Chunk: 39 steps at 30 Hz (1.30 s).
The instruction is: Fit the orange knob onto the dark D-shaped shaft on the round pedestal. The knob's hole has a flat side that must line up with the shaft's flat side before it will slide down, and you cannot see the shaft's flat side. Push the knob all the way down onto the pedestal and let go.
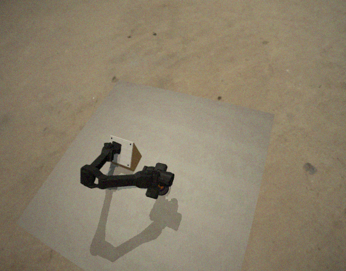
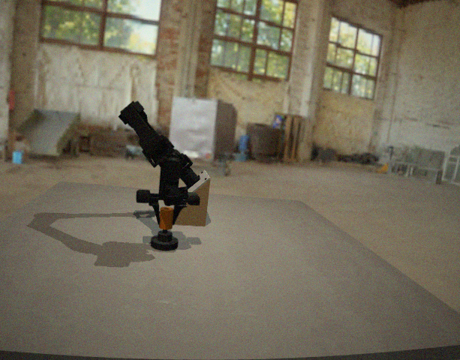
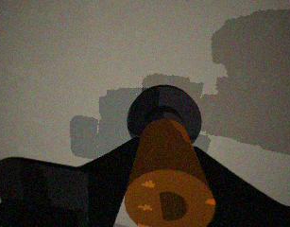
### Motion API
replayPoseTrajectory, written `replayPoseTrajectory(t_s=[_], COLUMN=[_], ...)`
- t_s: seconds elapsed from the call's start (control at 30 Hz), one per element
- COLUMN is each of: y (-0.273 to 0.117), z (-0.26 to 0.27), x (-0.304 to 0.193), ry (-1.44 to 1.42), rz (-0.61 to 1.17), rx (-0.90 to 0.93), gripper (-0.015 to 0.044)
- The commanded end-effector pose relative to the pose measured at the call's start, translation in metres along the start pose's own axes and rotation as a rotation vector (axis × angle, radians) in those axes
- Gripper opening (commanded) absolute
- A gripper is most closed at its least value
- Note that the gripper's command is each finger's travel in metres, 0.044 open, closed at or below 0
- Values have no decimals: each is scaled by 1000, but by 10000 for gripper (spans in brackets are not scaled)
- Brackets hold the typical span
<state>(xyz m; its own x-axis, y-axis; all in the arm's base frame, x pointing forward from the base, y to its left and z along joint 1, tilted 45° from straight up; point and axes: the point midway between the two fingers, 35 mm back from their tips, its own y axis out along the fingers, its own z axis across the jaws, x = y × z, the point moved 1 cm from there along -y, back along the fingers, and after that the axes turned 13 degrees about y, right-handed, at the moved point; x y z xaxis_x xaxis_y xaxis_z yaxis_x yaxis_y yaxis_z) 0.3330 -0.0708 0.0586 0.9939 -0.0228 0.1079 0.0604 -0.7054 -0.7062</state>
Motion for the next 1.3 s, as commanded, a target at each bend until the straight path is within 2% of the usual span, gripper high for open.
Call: replayPoseTrajectory(t_s=[0.0,0.43,1.03,1.27], y=[1,1,2,2], z=[-1,-1,-1,-1], x=[-1,-2,-2,-2], ry=[-4,-44,43,-27], rz=[0,0,0,0], rx=[-4,-4,-4,-4], gripper=[0,0,0,0])
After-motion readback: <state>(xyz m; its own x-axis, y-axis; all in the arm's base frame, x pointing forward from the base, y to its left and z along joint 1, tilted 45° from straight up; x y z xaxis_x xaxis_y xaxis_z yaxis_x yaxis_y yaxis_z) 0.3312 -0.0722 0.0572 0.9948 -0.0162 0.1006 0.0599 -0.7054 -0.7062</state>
